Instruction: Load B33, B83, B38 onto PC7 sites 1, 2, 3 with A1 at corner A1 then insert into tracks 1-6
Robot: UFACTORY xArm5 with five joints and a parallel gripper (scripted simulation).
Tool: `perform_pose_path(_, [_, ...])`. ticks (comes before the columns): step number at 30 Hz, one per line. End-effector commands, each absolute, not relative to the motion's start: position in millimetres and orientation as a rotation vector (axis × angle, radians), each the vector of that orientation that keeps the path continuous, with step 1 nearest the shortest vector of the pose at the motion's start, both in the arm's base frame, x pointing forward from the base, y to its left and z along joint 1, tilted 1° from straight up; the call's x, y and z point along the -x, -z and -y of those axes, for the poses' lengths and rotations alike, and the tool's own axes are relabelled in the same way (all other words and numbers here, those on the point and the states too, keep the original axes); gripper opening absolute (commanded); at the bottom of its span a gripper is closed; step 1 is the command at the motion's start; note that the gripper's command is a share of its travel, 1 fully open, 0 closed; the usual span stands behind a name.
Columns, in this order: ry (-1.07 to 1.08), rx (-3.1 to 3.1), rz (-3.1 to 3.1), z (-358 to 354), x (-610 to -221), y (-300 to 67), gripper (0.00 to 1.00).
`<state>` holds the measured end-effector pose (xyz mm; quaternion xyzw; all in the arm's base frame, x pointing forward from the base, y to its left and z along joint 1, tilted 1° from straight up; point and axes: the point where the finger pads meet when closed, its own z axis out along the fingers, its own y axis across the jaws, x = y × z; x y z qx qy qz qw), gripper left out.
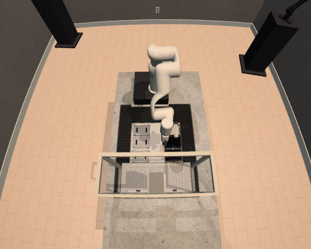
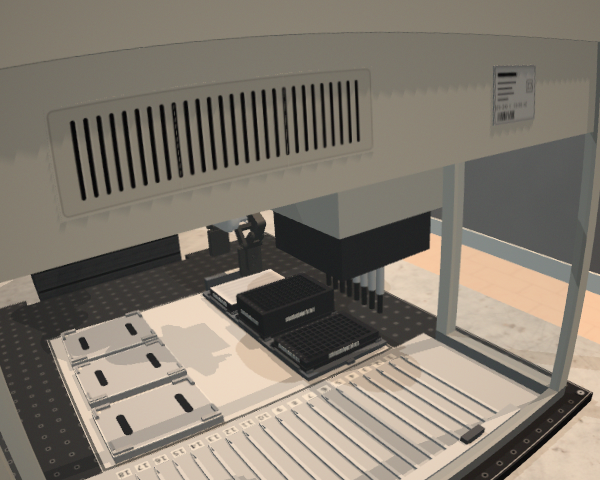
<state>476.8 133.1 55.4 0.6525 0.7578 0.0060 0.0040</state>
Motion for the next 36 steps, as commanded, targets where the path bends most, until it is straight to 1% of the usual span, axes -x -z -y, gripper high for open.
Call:
perform_pose_path(1, [-0.038,-2.054,-2.38,-140,-477,-57,1.0])
perform_pose_path(15, [-0.039,-2.055,-2.38,-209,-467,-58,1.0])
perform_pose_path(17, [-0.039,-2.055,-2.38,-209,-467,-58,1.0])
perform_pose_path(32, [-0.039,-2.055,-2.381,-283,-456,-60,1.0])
perform_pose_path(36, [-0.039,-2.055,-2.381,-293,-455,-60,1.0])
